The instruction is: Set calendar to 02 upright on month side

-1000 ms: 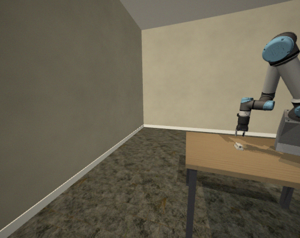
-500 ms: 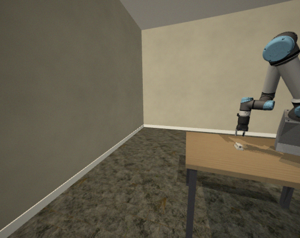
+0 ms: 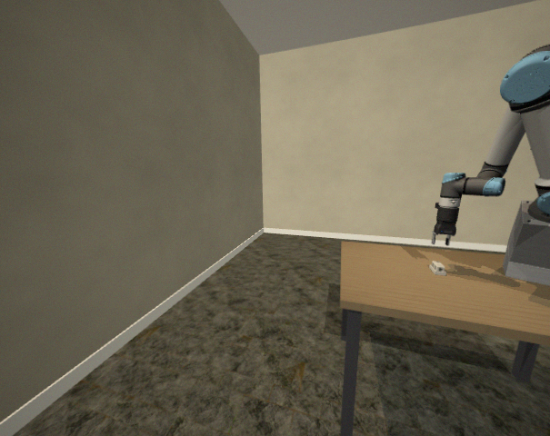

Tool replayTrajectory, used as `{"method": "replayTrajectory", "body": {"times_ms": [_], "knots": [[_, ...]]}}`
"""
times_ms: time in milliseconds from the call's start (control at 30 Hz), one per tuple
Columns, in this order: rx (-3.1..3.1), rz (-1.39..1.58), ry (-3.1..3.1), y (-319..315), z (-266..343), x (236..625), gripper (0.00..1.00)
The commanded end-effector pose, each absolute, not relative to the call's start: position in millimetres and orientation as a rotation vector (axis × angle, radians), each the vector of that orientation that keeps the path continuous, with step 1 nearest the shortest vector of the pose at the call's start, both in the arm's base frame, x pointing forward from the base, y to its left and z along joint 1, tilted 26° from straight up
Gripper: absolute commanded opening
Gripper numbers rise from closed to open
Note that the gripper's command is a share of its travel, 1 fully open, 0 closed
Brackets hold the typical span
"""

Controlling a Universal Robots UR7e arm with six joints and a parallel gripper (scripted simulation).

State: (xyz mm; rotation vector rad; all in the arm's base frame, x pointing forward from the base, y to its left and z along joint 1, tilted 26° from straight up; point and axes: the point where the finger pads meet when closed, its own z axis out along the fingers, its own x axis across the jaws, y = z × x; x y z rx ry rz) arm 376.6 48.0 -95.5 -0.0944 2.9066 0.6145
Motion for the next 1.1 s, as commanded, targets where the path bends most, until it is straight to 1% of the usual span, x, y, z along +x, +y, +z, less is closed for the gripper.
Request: {"method": "replayTrajectory", "body": {"times_ms": [0,500,1067], "knots": [[-0.094,0.613,2.905,42,-83,375,1.0],[-0.094,0.613,2.905,30,-56,370,1.0],[-0.094,0.613,2.905,29,-54,370,1.0]]}}
